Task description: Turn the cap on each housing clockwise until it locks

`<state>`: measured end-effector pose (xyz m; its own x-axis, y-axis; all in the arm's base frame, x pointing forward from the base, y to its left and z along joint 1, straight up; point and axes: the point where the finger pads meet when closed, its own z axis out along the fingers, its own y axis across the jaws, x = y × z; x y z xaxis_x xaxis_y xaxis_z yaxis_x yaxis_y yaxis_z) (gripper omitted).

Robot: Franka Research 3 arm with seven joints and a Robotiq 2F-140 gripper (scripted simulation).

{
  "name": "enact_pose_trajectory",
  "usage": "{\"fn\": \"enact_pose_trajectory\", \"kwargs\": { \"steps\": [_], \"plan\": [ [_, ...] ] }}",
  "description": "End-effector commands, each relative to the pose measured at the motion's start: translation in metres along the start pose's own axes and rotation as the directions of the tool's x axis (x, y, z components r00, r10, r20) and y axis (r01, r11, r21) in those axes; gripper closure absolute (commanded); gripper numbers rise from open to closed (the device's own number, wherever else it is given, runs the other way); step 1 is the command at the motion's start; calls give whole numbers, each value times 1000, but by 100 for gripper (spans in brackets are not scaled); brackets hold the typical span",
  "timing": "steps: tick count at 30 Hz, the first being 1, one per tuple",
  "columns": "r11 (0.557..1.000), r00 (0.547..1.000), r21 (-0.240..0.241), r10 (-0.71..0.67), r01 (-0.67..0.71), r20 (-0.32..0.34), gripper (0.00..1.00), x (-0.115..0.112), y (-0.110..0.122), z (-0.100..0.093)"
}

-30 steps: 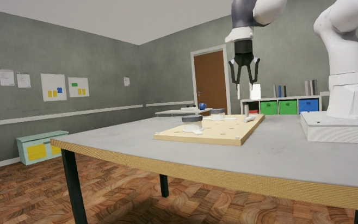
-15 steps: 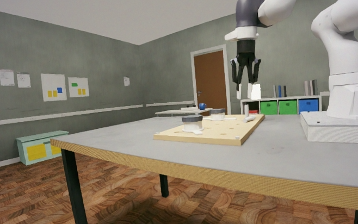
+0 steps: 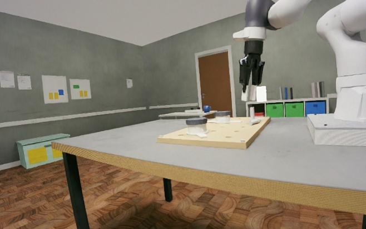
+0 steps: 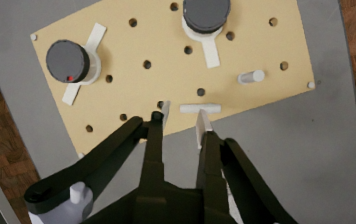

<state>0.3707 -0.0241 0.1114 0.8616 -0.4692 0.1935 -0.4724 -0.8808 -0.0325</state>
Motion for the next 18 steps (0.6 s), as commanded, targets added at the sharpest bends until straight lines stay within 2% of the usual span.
{"fn": "enact_pose_trajectory", "kwargs": {
  "steps": [1, 5, 7, 8, 18],
  "plan": [
    [962, 962, 27, -274, 273, 22, 64, 0, 4, 1],
    [928, 928, 46, -372, 371, 20, 64, 0, 4, 1],
    [928, 928, 46, -372, 371, 20, 64, 0, 4, 1],
    [899, 900, 56, -435, 434, 18, 64, 0, 4, 1],
    [759, 762, 96, -648, 644, 11, 64, -1, 4, 2]
  ]
}}
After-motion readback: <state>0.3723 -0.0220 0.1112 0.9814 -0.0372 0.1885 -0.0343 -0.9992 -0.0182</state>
